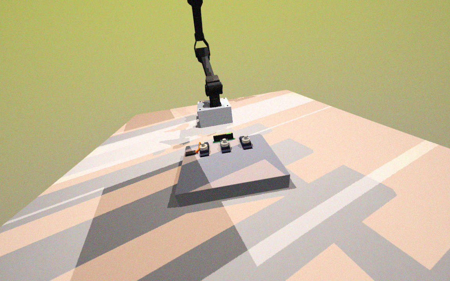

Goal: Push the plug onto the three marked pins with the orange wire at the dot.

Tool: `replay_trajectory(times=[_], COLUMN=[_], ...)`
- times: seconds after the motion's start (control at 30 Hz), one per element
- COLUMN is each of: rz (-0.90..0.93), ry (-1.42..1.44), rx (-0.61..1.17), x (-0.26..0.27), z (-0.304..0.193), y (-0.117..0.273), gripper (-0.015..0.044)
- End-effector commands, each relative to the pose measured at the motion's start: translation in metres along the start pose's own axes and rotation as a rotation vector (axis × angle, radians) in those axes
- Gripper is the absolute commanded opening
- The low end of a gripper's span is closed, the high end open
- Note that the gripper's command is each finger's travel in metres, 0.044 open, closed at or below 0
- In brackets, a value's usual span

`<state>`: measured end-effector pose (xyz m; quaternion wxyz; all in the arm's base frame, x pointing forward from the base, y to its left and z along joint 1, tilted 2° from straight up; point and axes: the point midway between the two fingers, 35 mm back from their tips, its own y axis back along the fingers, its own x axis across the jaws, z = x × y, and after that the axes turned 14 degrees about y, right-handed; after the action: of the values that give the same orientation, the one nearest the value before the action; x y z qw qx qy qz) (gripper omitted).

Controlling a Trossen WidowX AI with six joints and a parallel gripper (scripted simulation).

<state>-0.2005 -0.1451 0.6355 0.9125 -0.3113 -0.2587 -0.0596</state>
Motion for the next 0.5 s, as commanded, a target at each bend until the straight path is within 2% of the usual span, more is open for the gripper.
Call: replay_trajectory(times=[0.0, 0.33, 0.47], rz=[0.001, 0.076, 0.139], ry=[0.0, 0.015, 0.017], rx=[-0.001, -0.062, -0.101], x=[0.0, 0.035, 0.059], z=[0.0, 0.002, 0.002], y=[0.0, 0.011, 0.02], gripper=[0.0374, 0.0115, 0.0115])
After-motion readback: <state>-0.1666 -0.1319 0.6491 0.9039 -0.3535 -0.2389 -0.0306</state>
